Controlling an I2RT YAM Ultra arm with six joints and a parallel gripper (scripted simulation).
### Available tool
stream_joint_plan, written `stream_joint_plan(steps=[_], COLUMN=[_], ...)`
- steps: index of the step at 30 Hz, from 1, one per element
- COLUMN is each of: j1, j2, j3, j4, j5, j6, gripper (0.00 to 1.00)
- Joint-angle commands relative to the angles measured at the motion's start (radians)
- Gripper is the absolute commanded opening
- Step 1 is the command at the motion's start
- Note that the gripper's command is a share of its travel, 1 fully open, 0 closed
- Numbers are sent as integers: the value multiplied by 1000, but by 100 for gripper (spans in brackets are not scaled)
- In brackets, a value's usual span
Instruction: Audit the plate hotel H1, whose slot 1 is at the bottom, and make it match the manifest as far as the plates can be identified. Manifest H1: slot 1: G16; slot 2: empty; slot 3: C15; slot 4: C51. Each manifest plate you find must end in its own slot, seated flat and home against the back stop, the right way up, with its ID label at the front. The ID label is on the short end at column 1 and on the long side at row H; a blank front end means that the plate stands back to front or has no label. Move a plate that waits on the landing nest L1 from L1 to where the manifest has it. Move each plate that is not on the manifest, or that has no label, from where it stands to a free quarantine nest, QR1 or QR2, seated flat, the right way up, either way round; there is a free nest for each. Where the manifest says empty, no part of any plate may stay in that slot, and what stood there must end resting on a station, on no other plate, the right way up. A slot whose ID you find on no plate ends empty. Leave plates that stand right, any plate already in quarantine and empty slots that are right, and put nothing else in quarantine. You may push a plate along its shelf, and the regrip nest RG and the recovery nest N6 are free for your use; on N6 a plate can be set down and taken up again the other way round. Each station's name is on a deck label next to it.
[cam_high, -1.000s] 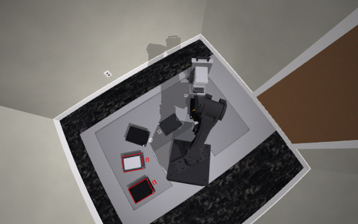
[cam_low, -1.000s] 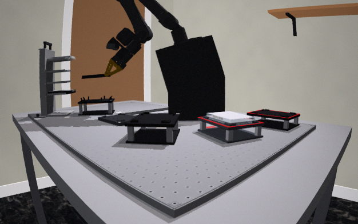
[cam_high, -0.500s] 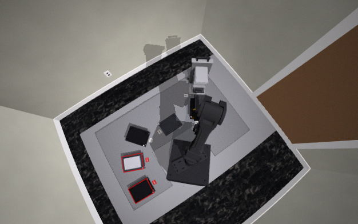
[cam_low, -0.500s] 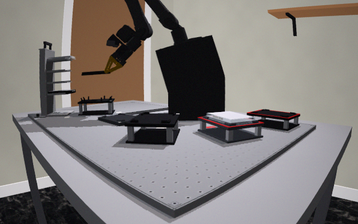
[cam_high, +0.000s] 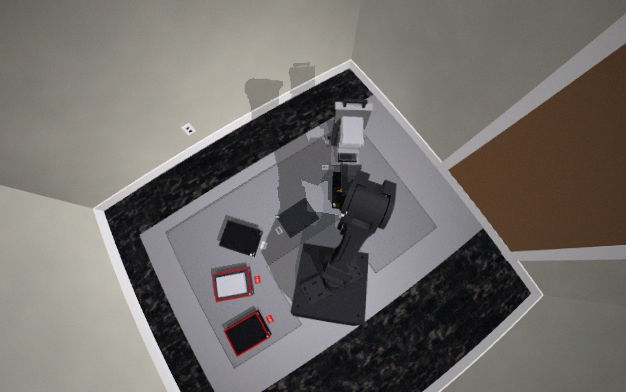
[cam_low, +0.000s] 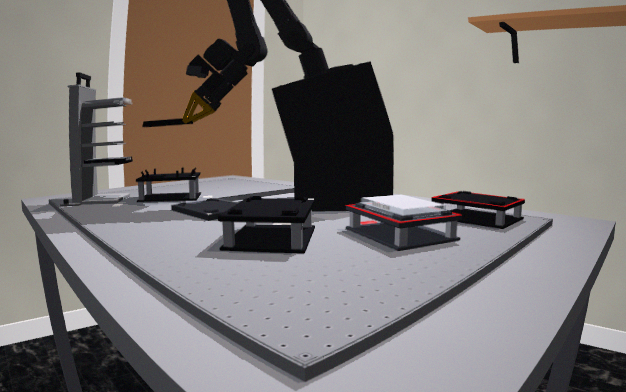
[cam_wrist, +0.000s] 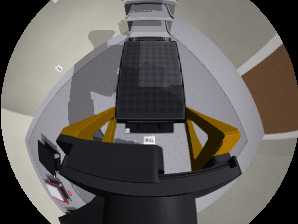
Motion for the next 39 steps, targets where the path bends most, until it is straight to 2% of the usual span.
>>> stream_joint_plan(steps=[1, 32, 39], j1=[-1, -11, -10], j2=[-23, -254, -250], j3=[0, -5, -5], j4=[-20, -247, -243], j5=[-8, -17, -16], j6=[-1, -6, -6], gripper=[86, 86, 86])
